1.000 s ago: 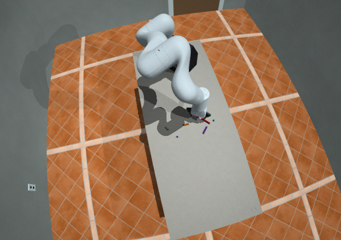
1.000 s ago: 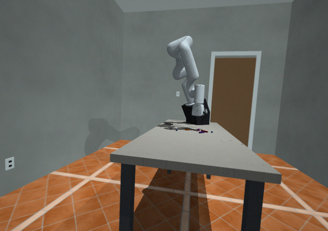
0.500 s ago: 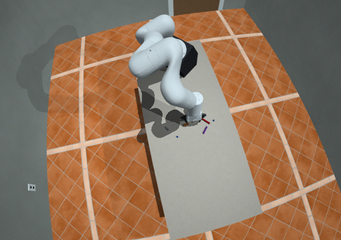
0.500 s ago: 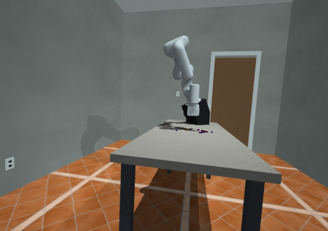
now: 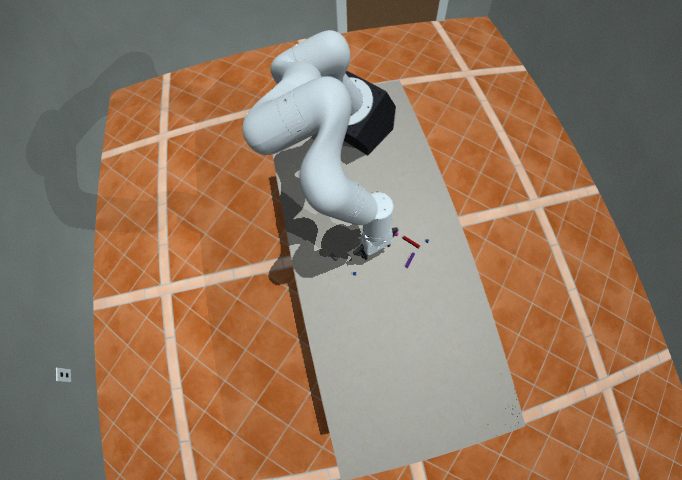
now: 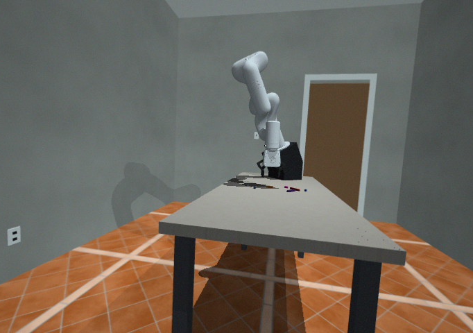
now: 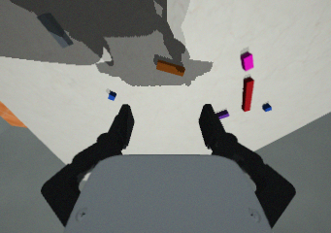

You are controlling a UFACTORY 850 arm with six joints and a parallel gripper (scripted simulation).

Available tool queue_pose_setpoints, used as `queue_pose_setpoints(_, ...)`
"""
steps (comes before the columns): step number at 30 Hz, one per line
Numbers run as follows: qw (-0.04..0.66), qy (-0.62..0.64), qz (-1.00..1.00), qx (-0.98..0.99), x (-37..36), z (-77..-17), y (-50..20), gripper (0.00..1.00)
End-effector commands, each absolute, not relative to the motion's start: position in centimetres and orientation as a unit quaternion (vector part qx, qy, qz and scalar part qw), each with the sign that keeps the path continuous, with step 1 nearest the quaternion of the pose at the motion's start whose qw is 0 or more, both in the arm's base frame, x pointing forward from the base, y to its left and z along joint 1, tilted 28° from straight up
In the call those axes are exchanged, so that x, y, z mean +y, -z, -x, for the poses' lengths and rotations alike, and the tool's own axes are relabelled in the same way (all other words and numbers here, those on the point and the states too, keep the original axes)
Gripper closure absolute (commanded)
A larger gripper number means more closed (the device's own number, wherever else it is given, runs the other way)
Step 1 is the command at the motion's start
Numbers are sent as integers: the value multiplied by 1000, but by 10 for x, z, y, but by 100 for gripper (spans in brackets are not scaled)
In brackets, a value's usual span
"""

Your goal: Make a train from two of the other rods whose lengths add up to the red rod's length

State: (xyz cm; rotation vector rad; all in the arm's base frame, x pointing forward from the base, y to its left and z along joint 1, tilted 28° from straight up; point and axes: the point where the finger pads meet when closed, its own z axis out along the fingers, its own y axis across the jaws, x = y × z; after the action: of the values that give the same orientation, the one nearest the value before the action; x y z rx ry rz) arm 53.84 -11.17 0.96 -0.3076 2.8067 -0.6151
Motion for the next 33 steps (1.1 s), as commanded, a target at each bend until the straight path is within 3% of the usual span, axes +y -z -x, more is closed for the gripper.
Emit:
queue_pose_setpoints(1, 92, 223, 180, 954, -127, -543, -18, 0)
queue_pose_setpoints(12, 59, 236, 319, 916, -158, -549, -35, 0)
queue_pose_setpoints(33, 55, 237, 333, 911, -161, -549, -37, 0)
